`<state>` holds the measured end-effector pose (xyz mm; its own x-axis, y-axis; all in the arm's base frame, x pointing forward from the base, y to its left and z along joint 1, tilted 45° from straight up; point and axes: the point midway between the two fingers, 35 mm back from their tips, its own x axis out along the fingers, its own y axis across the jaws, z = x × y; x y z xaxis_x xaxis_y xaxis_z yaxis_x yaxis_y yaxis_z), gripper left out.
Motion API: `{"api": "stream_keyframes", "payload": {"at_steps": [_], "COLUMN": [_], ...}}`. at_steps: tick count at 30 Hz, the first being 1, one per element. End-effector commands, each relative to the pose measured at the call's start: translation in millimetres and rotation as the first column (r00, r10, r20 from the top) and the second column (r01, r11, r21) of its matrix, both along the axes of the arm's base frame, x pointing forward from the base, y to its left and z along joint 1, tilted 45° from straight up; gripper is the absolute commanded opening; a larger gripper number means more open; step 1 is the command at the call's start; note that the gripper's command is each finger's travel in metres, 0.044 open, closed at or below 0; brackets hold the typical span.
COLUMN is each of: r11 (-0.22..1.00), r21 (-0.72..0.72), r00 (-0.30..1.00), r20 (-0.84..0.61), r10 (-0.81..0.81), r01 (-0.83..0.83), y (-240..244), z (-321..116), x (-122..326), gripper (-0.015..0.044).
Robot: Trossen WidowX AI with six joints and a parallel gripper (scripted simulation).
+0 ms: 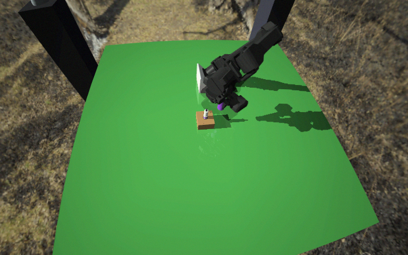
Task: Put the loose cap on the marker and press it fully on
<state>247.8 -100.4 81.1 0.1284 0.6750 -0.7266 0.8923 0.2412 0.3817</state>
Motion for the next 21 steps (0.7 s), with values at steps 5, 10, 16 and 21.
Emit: {"api": "stream_keyframes", "payload": {"at_steps": [5,10,16,21], "r11": [1.000,1.000,1.000,1.000], "r21": [0.000,0.007,0.016,0.017], "r00": [1.000,1.000,1.000,1.000], "r20": [-0.003,-0.003,-0.001,-0.001], "r10": [0.012,0.013,0.015,0.016], "r01": [-0.012,-0.013,-0.015,-0.016], "y": [-26.2,-40.3,-56.3,-57.4], "z": [-14.3,-20.3,-27.9,-29.5], "x": [-1.0,-2.0,-4.4,-4.6], "gripper": [0.0000,0.0000,0.0000,0.0000]}}
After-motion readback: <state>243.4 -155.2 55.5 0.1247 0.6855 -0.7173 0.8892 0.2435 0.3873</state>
